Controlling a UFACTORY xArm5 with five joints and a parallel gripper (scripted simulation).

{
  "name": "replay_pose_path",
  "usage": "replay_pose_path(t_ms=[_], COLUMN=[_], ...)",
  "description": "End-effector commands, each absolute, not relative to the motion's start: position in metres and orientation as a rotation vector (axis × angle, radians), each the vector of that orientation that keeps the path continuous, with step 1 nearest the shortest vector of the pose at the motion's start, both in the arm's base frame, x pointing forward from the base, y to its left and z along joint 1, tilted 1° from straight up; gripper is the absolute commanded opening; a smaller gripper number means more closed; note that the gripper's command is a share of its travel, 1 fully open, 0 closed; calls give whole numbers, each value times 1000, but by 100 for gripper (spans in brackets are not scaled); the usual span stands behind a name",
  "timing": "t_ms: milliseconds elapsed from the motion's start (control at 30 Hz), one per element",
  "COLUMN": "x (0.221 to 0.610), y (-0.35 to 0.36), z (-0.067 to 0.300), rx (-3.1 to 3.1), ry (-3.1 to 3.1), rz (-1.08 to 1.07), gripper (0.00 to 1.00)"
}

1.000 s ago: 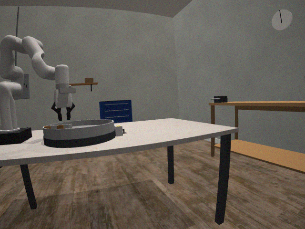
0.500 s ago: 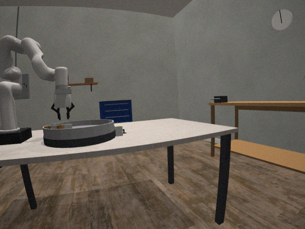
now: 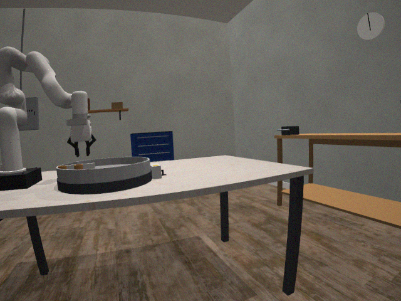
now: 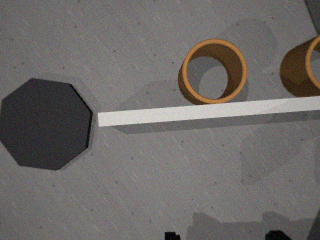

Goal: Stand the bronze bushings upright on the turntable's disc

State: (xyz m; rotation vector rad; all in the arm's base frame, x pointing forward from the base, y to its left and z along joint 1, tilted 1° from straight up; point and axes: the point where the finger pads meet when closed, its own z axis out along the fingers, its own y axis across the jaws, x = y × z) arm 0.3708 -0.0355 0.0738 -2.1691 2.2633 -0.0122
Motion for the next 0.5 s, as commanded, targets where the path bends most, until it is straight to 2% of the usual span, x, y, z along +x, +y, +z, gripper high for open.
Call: replay_pose_path(t_ms=[0,467], x=[365,349], y=[-6,56], z=[75,75], rx=[-1980,-1565], ry=[2423,2713], rz=[-16,-6], gripper=[48,48])
